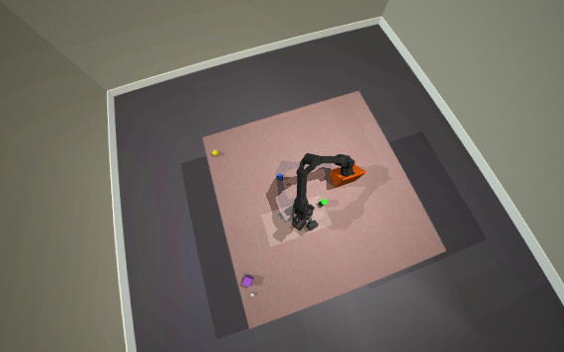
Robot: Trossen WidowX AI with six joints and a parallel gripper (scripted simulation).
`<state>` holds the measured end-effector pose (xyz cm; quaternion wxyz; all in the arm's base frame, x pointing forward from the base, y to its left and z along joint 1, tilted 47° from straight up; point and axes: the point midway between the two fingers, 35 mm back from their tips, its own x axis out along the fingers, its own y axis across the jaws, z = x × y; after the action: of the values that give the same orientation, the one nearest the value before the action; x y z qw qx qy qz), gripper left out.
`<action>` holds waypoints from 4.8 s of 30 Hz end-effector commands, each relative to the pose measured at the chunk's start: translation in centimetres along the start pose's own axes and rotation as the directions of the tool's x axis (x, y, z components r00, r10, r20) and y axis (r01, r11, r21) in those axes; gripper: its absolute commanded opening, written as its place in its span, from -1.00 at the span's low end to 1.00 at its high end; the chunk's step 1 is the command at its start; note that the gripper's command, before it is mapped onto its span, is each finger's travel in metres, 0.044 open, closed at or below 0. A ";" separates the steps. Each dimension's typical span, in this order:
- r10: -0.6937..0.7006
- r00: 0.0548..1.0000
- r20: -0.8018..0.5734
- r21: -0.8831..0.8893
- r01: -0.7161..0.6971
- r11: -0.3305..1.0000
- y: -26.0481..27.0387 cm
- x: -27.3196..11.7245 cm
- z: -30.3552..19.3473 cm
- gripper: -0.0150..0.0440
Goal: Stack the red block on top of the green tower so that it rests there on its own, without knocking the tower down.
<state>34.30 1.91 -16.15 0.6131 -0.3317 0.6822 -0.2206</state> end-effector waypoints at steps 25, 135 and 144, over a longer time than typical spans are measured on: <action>-0.006 1.000 -0.007 -0.007 0.006 1.000 0.0 2.3 -0.3 1.00; 0.000 1.000 -0.012 -0.014 0.000 1.000 -0.1 -7.3 -15.7 -0.49; -0.002 1.000 -0.012 -0.014 0.002 1.000 -0.2 -4.5 -15.8 -0.49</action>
<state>19.13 4.14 -9.95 0.6088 -0.3313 0.6868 -0.2188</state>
